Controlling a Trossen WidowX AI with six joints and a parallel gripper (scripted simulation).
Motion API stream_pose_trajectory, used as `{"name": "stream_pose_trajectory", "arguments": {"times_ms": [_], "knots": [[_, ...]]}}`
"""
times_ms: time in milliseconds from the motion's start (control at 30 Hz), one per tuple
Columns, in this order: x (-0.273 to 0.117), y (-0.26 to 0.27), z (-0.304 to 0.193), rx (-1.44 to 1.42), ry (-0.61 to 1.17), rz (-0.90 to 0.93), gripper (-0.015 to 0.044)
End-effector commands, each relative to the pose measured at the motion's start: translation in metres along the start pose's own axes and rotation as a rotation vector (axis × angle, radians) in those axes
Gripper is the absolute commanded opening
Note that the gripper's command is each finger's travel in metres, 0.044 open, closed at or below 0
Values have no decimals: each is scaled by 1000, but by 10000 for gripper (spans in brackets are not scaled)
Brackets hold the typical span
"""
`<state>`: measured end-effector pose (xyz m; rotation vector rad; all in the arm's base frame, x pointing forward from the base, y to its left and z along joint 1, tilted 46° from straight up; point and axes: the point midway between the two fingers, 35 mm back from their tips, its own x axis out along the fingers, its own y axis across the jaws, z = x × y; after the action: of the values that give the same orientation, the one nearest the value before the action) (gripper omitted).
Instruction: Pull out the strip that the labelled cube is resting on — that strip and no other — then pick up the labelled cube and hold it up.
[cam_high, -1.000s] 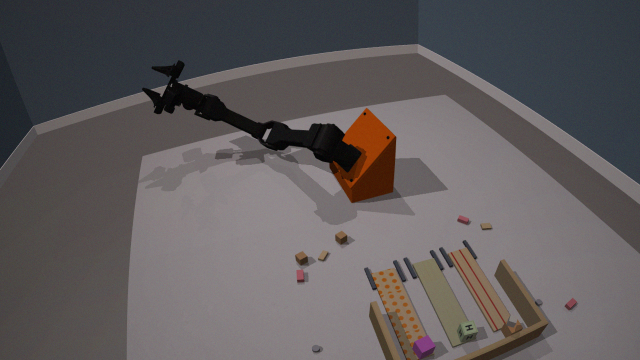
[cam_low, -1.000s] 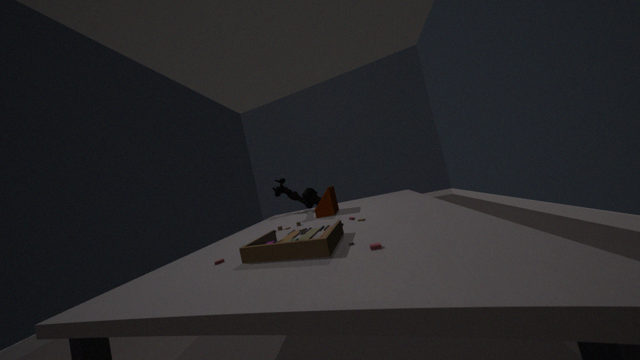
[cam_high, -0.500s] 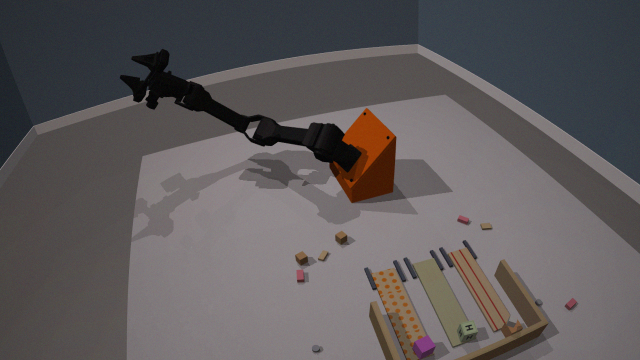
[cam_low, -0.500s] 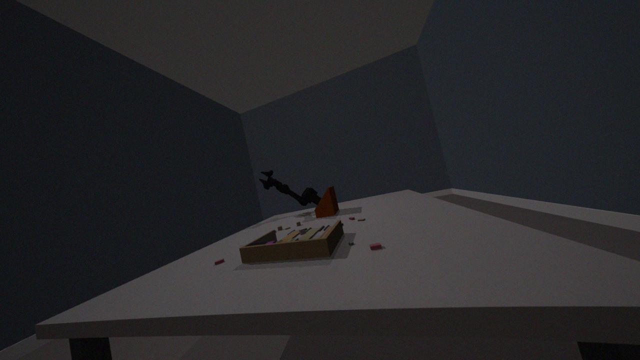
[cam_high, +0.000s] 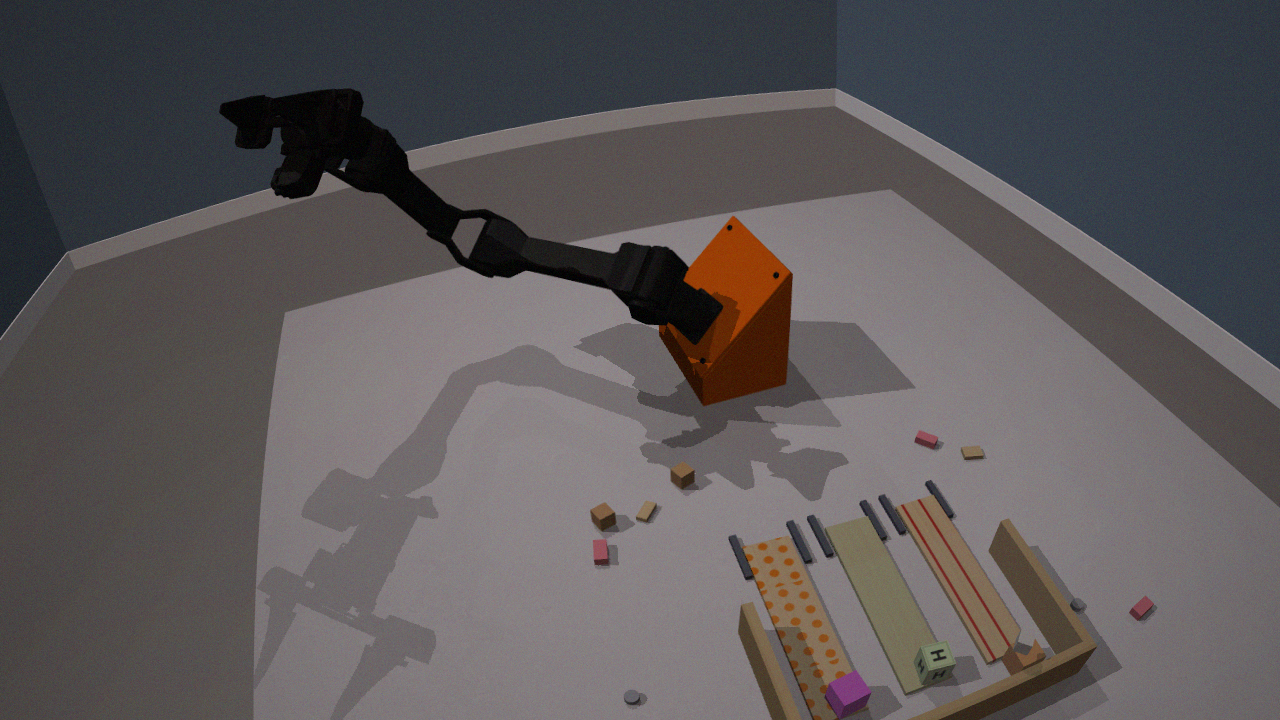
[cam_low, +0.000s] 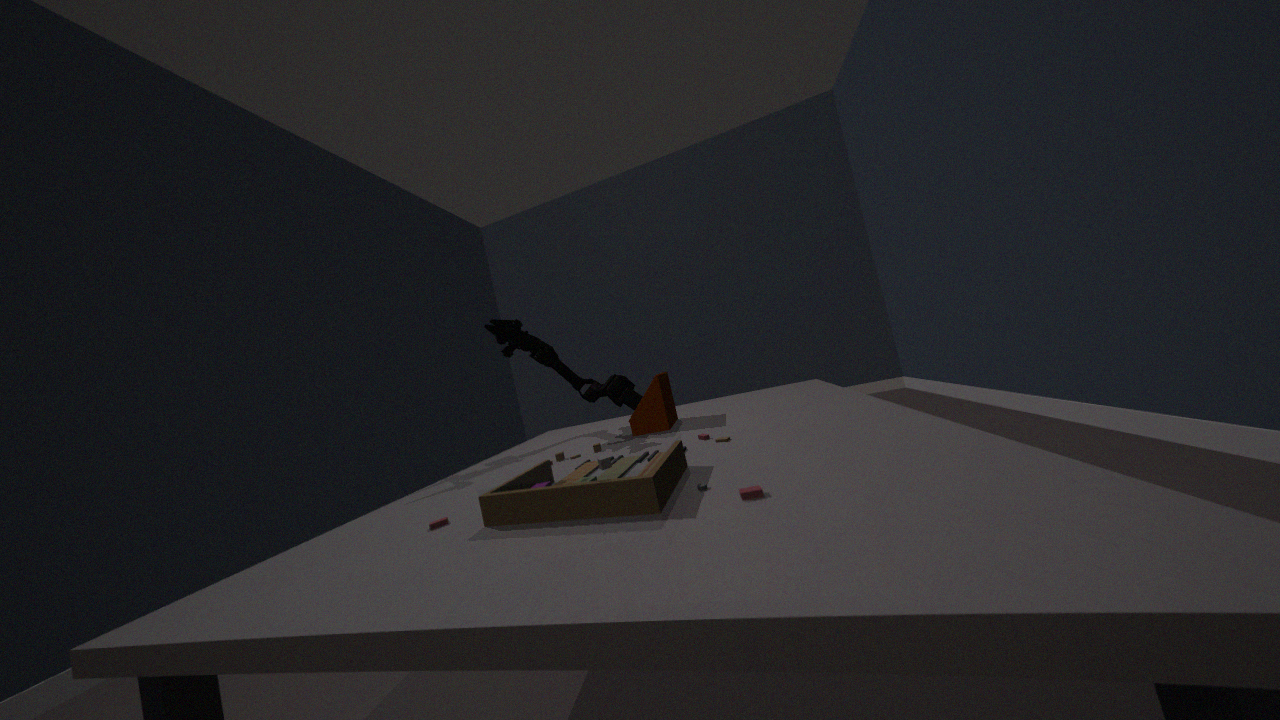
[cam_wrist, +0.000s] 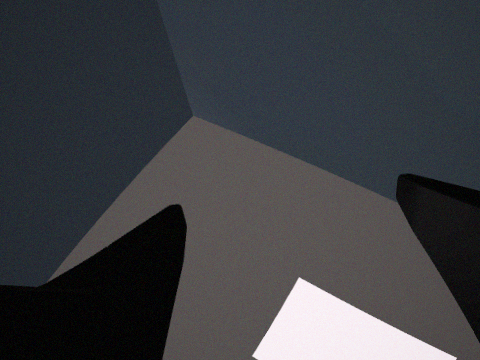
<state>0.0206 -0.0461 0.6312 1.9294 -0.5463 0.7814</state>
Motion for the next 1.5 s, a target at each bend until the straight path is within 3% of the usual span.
{"name": "stream_pose_trajectory", "arguments": {"times_ms": [0,333,633,900,1100,1333,1467], "knots": [[27,-63,1,-155,-15,-133,400],[56,-217,6,-570,14,-448,400],[38,-363,35,-1062,74,-768,400],[-23,-481,76,-1562,264,-1087,400],[-92,-545,115,-1951,519,-1324,400],[-183,-580,164,-2371,954,-1561,400],[-191,-582,168,-2407,1003,-1580,400]]}}
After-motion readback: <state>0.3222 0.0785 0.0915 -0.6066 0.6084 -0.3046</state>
